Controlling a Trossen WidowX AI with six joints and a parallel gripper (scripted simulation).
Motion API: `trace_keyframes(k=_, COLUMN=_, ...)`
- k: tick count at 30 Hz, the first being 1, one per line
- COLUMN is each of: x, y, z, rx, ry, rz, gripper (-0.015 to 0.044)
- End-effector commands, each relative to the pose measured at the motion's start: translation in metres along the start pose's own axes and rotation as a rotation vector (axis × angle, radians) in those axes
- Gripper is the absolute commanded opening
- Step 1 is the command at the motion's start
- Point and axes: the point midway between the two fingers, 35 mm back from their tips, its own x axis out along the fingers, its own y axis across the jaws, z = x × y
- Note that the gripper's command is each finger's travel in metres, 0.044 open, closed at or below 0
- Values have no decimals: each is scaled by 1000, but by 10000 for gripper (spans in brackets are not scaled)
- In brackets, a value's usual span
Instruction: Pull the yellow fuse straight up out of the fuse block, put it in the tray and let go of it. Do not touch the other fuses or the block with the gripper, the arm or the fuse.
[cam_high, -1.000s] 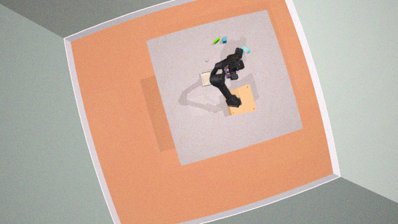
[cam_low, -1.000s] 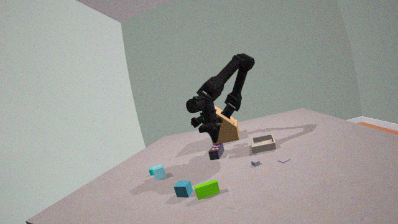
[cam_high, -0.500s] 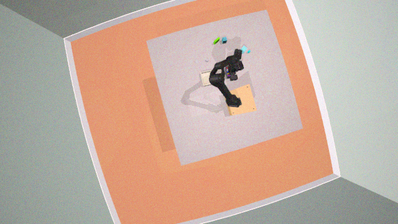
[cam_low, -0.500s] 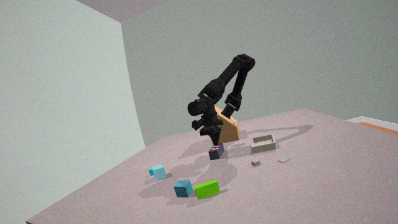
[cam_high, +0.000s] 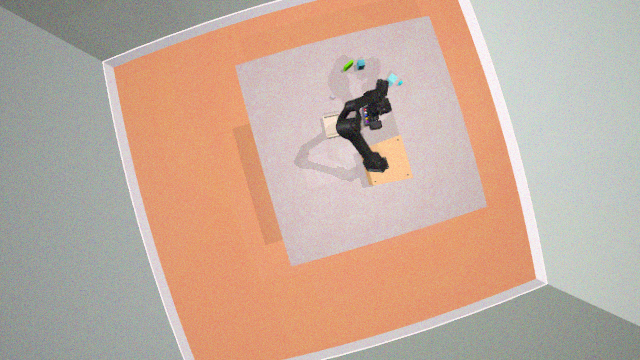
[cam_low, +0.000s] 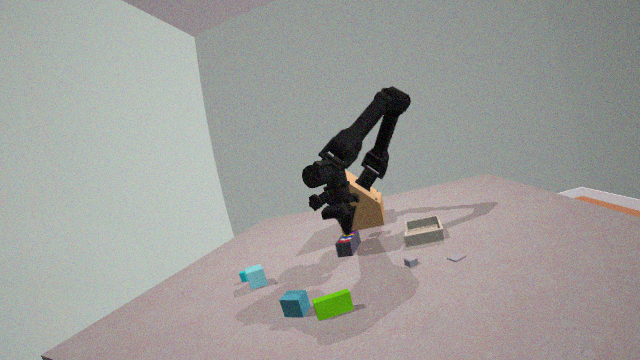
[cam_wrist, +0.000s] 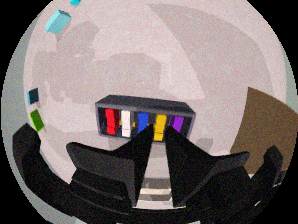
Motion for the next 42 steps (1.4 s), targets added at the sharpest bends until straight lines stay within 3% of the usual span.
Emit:
trace_keyframes(k=1, x=4, y=0, z=0, rx=4, ry=5, rz=0, gripper=63)
trace_keyframes(k=9, x=7, y=0, z=-1, rx=4, ry=5, rz=0, gripper=63)
trace_keyframes(k=19, x=6, y=0, z=0, rx=0, ry=1, rz=-1, gripper=0)
trace_keyframes(k=42, x=-3, y=0, z=0, rx=1, ry=0, rz=-1, gripper=0)
